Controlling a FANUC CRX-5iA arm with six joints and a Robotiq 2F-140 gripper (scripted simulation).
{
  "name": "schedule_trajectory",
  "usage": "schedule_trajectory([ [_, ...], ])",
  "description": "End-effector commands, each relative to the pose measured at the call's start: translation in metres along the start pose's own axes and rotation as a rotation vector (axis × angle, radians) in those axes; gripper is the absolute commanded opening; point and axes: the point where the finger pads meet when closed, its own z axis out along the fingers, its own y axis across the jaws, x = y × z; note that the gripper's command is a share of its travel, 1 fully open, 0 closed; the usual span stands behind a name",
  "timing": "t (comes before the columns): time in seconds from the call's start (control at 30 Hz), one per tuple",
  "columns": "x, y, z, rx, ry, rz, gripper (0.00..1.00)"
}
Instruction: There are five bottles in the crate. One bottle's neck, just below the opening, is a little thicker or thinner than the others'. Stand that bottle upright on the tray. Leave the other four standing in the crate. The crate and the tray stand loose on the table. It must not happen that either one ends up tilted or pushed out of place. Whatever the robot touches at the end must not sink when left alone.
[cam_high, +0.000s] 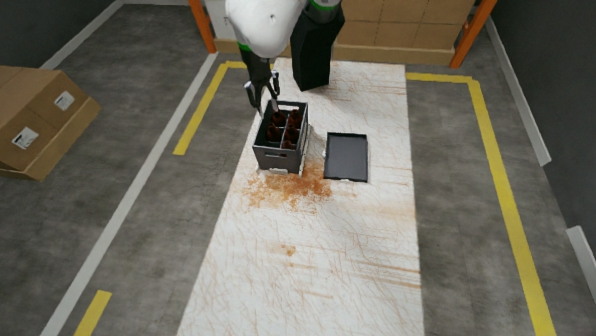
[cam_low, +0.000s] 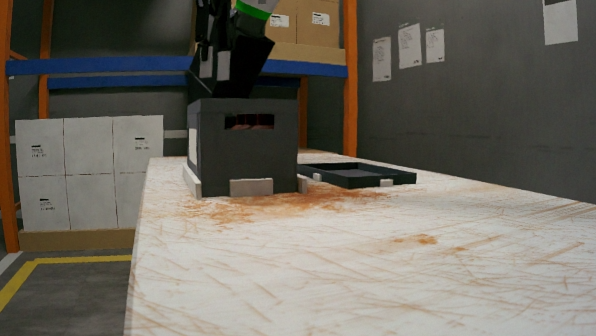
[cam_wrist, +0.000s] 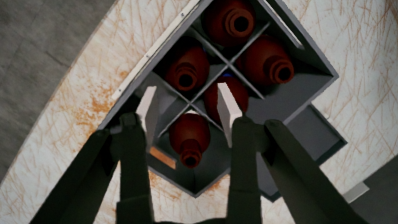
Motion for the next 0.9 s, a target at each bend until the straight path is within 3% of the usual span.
schedule_trajectory([
  [0.0,0.0,-0.0006,-0.0005,0.001,0.0,0.0,0.44],
  [0.87,-0.0004,-0.0008,0.0057,0.001,-0.001,-0.001,0.44],
])
